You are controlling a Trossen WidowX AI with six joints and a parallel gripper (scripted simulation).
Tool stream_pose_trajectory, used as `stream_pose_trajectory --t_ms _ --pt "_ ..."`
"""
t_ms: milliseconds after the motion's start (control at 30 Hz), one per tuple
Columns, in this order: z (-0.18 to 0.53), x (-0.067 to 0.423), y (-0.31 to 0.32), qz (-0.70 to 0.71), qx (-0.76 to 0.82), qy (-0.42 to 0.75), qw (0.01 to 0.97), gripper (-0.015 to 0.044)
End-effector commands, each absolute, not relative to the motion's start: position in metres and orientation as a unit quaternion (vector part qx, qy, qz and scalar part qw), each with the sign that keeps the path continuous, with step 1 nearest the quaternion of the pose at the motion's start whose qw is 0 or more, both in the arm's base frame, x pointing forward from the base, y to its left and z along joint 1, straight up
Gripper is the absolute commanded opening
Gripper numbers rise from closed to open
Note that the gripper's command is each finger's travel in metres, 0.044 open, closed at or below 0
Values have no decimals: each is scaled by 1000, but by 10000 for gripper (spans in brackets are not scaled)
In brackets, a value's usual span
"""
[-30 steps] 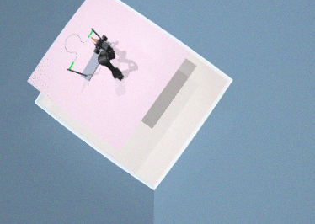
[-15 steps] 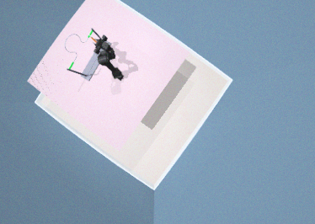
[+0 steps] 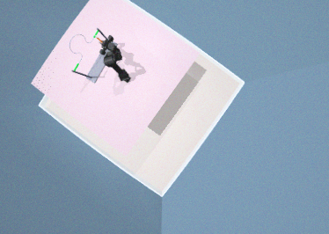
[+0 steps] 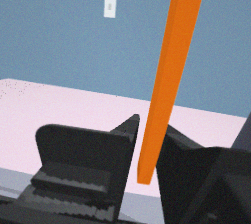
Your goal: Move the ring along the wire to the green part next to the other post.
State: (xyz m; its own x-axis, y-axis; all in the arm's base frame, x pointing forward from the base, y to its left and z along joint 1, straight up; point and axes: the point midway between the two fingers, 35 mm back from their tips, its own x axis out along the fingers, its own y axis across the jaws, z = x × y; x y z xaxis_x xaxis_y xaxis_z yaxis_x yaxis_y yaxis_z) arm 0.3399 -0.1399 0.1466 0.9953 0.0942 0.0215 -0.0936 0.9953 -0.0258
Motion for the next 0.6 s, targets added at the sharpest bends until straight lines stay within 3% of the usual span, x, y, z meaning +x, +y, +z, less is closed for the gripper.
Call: stream_pose_trajectory --t_ms 0,133,567 --pt "147 340 -140 47 -12 -11 999 -50" --pt "147 340 -140 47 -12 -11 999 -150" --pt "155 340 -141 45 -9 -11 999 -150"
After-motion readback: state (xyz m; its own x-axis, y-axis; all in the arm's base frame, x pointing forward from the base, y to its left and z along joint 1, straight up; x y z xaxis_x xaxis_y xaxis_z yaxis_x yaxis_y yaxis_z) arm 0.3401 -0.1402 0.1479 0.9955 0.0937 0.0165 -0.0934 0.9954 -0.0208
